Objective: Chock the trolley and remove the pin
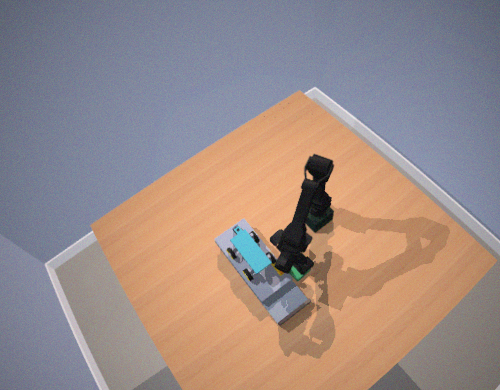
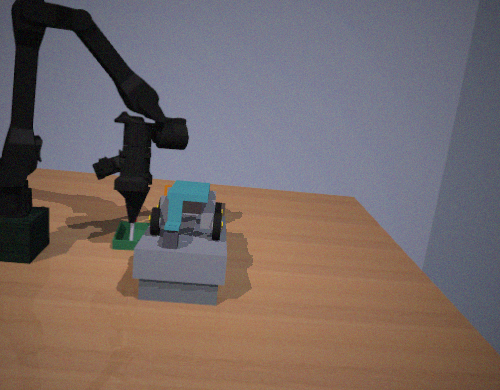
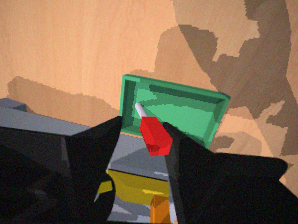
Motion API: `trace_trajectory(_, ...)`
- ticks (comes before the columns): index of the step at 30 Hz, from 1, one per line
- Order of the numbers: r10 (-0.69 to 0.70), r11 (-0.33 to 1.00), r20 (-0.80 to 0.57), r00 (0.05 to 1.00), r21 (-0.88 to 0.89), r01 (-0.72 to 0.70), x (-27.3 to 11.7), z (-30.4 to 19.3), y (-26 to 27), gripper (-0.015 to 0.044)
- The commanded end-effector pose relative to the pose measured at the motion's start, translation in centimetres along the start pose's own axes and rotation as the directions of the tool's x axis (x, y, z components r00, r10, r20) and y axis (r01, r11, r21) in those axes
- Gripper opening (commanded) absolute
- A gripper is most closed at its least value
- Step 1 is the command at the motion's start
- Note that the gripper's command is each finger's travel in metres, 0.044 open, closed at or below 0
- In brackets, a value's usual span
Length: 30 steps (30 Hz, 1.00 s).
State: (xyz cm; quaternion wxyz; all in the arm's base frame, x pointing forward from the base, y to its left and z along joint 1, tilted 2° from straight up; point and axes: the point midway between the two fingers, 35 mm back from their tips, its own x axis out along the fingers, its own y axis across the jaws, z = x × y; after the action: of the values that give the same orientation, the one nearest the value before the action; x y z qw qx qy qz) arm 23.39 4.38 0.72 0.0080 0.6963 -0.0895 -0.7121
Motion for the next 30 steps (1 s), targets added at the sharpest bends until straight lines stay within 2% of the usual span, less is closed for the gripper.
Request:
trace_trajectory(1, 0.001, 1.000, 0.001, 1.000, 0.006, -0.001, 0.1, 0.0, -0.3, 0.0190)
trace_trajectory(30, 0.000, 1.000, 0.001, 1.000, 0.006, 0.000, 0.5, -0.1, -1.8, 0.0190)
